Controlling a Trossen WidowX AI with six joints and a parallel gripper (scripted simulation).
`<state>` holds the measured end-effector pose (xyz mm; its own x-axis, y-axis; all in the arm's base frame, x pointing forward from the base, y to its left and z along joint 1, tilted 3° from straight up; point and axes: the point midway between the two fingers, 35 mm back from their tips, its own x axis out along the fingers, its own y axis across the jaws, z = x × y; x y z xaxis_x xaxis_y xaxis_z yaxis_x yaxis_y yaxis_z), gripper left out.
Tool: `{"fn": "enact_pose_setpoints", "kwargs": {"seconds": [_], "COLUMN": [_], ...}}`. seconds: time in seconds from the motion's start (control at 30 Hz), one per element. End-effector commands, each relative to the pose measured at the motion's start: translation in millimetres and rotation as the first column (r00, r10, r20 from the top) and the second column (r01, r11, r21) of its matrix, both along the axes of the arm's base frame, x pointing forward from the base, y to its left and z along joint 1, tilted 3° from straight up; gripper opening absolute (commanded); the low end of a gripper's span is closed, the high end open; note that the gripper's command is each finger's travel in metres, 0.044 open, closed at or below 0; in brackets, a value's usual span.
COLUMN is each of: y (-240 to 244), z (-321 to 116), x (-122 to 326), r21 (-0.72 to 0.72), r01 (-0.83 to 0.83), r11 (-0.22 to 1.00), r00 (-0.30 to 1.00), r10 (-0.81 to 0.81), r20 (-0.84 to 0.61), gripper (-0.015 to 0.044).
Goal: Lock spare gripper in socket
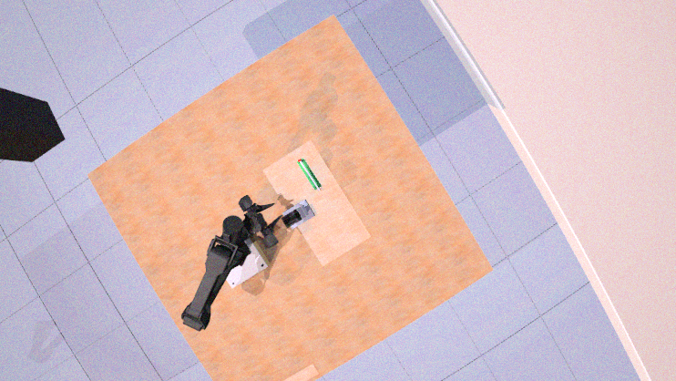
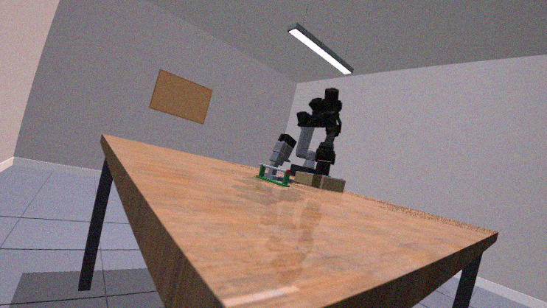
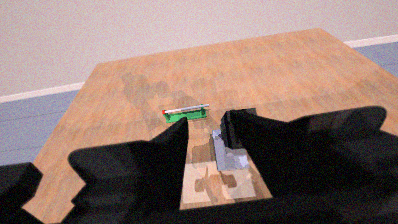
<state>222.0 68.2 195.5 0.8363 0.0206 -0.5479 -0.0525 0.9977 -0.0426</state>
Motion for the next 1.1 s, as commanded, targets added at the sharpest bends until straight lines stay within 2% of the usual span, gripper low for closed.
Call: {"fn": "enact_pose_setpoints", "kwargs": {"seconds": [0.0,0.27,0.4,0.47,0.63,0.8,0.93,1.07], "y": [23,72,77,79,93,105,111,110], "z": [0,8,9,11,22,22,14,-2], "x": [-6,-29,-32,-28,3,38,69,101], "r21": [-0.004,-0.018,-0.017,-0.062,-0.352,-0.554,-0.6,-0.545], "r01": [0.01,-0.011,-0.015,-0.027,-0.157,-0.363,-0.553,-0.735], "r11": [1.0,1.0,1.0,0.998,0.923,0.749,0.578,0.403], "r00": [1.0,0.997,0.996,0.997,0.987,0.923,0.817,0.661], "r10": [-0.01,0.012,0.017,0.032,0.133,0.206,0.235,0.246], "r20": [-0.005,0.076,0.087,0.071,-0.092,-0.326,-0.526,-0.709], "gripper": [0.018,0.018,0.018,0.018,0.018,0.018,0.018,0.018]}}
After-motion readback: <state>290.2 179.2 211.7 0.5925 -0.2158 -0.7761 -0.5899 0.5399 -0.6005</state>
